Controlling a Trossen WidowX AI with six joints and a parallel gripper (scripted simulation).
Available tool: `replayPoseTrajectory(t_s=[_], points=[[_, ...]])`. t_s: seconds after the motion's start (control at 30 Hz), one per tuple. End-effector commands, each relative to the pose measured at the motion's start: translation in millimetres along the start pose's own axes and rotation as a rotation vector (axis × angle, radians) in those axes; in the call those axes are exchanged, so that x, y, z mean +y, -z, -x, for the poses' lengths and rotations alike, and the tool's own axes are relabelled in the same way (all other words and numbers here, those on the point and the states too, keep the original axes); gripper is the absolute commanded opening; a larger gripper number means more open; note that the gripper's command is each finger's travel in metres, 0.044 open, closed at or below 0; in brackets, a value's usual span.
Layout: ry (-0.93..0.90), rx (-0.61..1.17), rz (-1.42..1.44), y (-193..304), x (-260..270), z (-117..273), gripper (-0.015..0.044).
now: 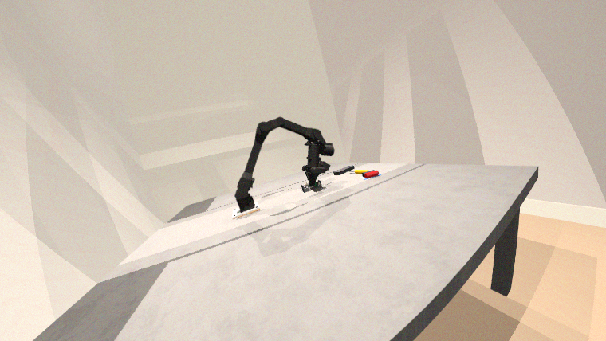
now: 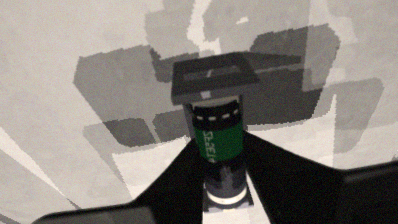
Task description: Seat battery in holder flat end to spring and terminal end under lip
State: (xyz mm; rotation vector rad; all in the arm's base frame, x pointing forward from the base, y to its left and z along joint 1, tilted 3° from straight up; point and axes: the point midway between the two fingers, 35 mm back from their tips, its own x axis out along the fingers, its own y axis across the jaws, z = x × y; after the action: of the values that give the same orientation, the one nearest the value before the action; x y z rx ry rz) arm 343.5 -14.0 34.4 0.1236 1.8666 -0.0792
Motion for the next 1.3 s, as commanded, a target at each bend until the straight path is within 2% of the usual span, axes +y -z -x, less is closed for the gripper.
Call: replayPoseTrajectory(t_s=[0.0, 1.27], points=[[0.001, -0.042, -0.001, -4.3, 0.1, 0.6, 0.0083], [0.0, -0.203, -0.001, 1.1, 0.1, -5.6, 0.0083]])
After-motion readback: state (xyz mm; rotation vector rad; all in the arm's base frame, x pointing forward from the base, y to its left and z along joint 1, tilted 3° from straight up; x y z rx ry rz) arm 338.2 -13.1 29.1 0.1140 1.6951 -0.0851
